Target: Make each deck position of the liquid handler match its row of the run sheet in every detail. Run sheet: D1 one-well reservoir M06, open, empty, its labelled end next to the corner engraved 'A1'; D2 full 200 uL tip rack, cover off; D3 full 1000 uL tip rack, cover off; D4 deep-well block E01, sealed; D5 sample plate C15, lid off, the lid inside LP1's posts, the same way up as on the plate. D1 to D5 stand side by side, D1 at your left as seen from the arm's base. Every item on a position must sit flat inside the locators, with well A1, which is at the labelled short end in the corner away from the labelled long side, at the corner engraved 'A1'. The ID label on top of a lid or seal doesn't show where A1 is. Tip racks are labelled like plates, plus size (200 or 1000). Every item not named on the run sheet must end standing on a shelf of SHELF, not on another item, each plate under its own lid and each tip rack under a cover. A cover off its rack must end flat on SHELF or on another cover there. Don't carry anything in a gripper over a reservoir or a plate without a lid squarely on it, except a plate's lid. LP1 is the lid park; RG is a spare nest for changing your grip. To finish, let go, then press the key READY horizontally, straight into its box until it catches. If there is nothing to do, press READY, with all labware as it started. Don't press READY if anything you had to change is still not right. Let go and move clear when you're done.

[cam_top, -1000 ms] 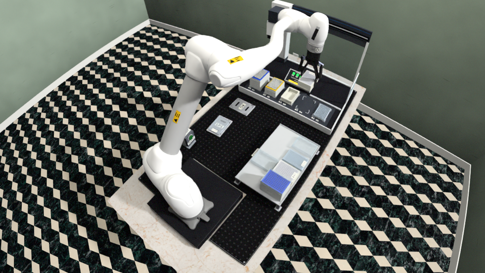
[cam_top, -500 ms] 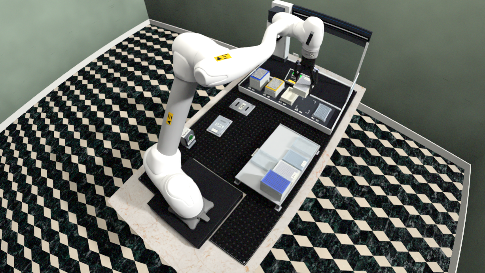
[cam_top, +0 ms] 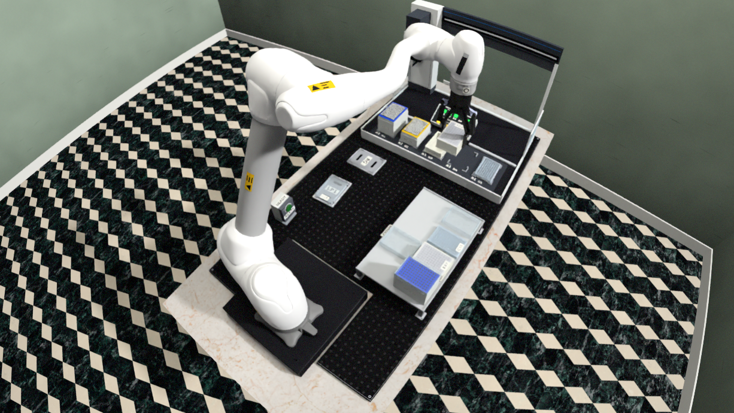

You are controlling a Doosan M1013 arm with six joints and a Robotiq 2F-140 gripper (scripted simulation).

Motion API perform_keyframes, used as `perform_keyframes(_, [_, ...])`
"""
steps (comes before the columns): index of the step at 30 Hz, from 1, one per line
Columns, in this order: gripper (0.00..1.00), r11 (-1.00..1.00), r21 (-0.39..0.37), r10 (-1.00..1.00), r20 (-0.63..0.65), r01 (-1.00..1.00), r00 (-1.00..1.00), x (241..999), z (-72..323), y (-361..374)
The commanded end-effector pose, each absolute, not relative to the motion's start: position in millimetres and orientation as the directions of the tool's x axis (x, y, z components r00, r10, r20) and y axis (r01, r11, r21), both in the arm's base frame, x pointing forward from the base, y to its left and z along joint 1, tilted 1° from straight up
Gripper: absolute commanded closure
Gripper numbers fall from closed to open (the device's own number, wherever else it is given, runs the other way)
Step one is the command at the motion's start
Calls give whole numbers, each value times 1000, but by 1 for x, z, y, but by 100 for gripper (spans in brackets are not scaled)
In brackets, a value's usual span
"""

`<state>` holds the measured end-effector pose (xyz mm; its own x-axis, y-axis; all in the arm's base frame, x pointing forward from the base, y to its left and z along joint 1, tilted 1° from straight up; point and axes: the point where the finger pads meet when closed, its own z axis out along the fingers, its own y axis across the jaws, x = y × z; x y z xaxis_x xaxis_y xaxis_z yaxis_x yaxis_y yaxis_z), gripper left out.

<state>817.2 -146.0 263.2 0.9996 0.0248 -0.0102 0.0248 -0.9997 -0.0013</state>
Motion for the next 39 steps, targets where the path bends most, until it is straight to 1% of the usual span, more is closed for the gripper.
perform_keyframes(1, [90, -997, -2, 76, -8, 76, 997, 817, 265, -146])
perform_keyframes(13, [90, -950, -4, 311, -8, 311, 950, 817, 265, -146])
perform_keyframes(17, [90, -937, -4, 349, -7, 349, 937, 817, 265, -146])
perform_keyframes(30, [90, -816, -6, 578, -6, 578, 816, 817, 265, -146])
perform_keyframes(32, [90, -816, -6, 578, -6, 578, 816, 817, 265, -146])
perform_keyframes(39, [90, -727, -7, 686, -5, 686, 727, 817, 265, -146])
